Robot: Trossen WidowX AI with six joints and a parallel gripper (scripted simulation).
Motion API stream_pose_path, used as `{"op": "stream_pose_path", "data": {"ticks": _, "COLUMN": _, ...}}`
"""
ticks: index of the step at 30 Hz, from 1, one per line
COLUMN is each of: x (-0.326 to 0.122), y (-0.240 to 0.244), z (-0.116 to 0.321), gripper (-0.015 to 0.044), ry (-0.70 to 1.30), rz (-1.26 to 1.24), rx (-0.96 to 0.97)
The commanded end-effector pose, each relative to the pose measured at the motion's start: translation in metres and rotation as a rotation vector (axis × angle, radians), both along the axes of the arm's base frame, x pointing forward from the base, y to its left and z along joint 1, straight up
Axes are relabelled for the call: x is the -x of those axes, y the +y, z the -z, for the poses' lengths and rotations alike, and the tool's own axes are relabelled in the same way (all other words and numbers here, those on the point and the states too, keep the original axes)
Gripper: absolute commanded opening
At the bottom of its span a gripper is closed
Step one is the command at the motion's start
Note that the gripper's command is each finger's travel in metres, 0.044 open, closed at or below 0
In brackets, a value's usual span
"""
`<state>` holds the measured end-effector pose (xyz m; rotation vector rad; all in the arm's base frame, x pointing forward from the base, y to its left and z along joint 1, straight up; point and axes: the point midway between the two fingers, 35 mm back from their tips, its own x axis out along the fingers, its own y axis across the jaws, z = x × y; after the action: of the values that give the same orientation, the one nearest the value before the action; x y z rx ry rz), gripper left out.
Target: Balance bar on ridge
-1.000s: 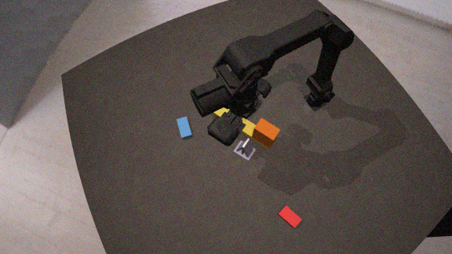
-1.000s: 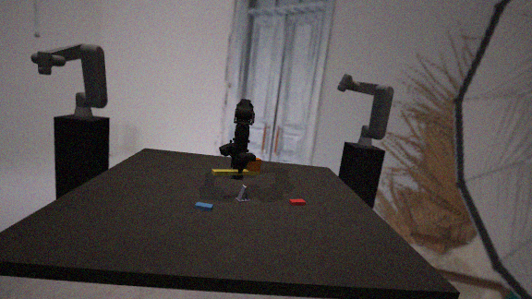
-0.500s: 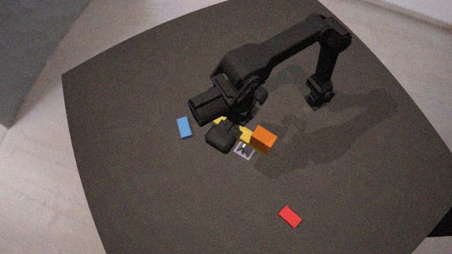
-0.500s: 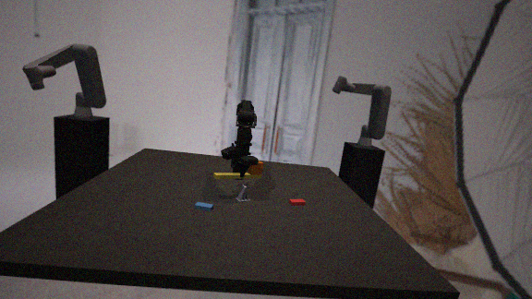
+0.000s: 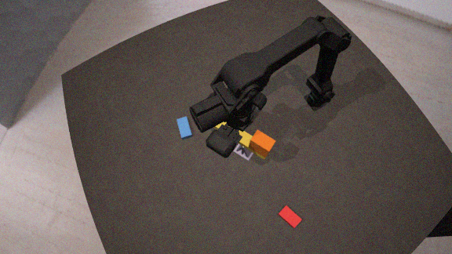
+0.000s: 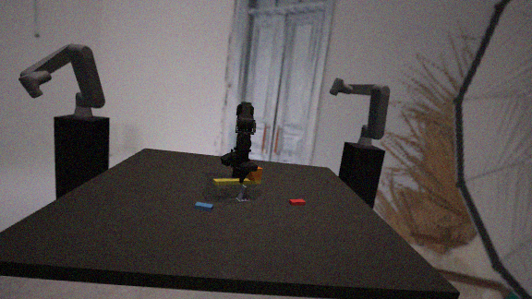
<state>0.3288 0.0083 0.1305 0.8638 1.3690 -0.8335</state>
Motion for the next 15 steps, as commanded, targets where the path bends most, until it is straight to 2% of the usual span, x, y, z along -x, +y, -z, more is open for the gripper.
{"op": "stream_pose_path", "data": {"ticks": 1, "x": 0.0018, "y": -0.0001, "z": 0.0074, "gripper": 0.0000, "ry": 0.008, "rz": 0.003, "rx": 0.001}}
{"op": "stream_pose_path", "data": {"ticks": 15, "x": 0.0018, "y": -0.0001, "z": 0.0067, "gripper": 0.0000, "ry": 0.008, "rz": 0.003, "rx": 0.001}}
